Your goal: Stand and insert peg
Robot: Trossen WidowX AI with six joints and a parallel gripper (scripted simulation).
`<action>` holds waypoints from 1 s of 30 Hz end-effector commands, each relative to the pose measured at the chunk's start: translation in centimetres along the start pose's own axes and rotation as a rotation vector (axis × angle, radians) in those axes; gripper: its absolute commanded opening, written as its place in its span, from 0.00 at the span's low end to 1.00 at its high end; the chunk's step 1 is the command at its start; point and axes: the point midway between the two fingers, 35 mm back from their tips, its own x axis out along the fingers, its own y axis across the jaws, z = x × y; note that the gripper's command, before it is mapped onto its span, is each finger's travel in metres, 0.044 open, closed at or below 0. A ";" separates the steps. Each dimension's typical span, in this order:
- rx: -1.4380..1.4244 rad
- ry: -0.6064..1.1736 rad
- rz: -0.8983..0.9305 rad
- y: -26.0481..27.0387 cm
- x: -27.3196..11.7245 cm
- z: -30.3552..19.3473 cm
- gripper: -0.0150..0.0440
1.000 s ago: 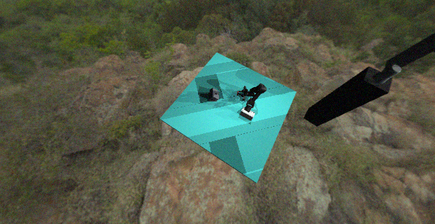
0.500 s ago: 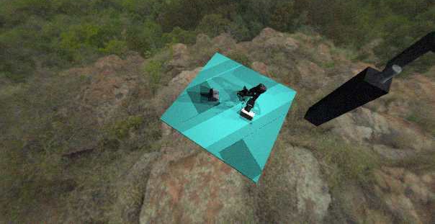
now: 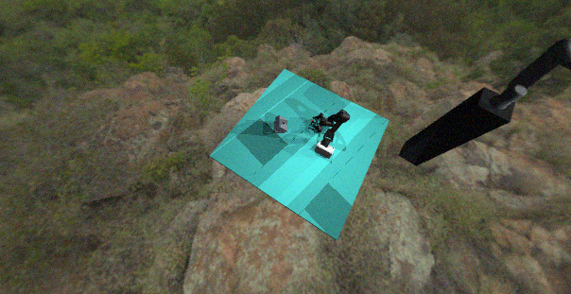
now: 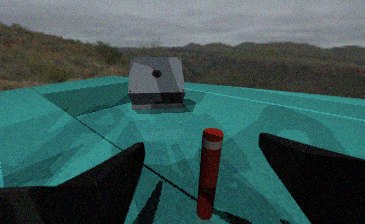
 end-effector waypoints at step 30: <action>0.171 0.112 0.078 -1.6 -0.3 14.5 1.00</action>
